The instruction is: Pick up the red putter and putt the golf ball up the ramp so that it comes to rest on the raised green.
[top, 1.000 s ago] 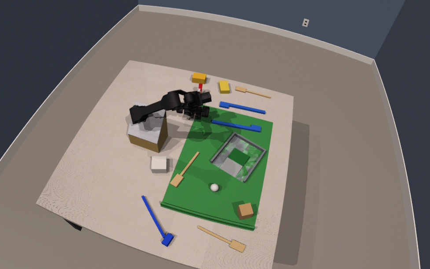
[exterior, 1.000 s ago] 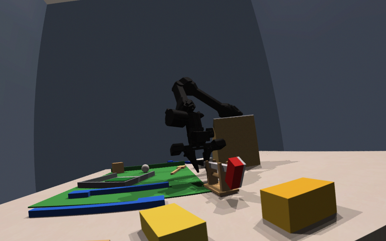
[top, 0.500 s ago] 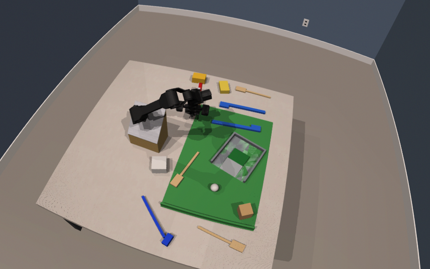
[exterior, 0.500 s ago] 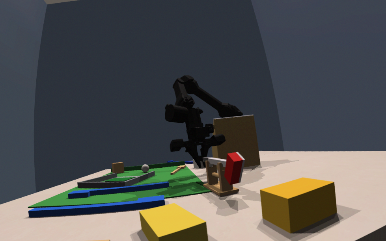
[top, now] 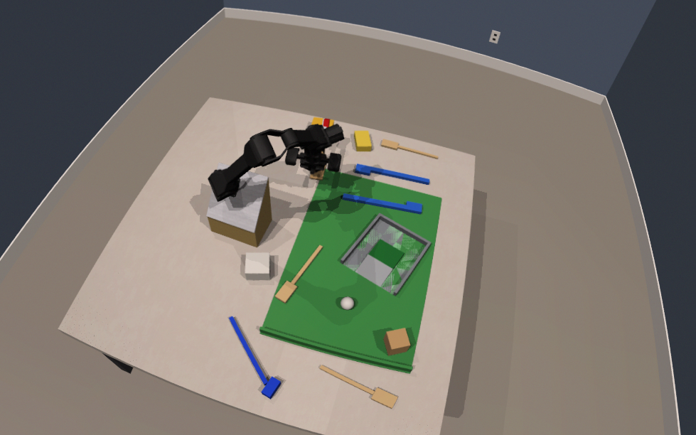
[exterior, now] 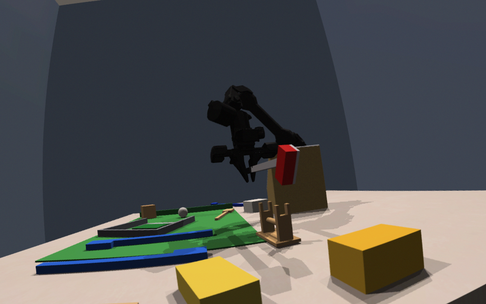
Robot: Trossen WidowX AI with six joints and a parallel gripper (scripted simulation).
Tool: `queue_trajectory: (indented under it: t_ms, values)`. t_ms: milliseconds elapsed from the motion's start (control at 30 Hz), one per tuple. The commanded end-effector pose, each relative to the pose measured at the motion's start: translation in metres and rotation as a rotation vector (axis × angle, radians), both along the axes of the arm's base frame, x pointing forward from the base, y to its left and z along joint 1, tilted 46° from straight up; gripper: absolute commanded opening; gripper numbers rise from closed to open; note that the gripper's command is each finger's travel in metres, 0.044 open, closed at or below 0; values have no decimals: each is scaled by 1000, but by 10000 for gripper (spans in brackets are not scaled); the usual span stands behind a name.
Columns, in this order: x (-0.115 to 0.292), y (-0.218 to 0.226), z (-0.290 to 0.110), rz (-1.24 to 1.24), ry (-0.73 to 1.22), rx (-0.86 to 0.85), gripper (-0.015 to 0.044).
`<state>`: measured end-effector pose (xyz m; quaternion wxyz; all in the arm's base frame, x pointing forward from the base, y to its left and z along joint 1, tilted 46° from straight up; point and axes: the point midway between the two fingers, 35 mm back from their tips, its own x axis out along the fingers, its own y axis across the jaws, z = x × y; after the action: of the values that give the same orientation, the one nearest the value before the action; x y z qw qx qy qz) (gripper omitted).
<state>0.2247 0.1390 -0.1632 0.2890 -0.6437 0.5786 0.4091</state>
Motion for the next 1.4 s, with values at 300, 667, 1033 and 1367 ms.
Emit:
queue_trajectory:
  t_ms: [300,667,1033,1367]
  values:
    - [46,-31,55,-303,-208,24,0]
    - [73,-72,108,-590,-390,43,0]
    - [92,-133,172,-917,-660,6,0]
    - [87,-193,230,-1208,-918,-42,0]
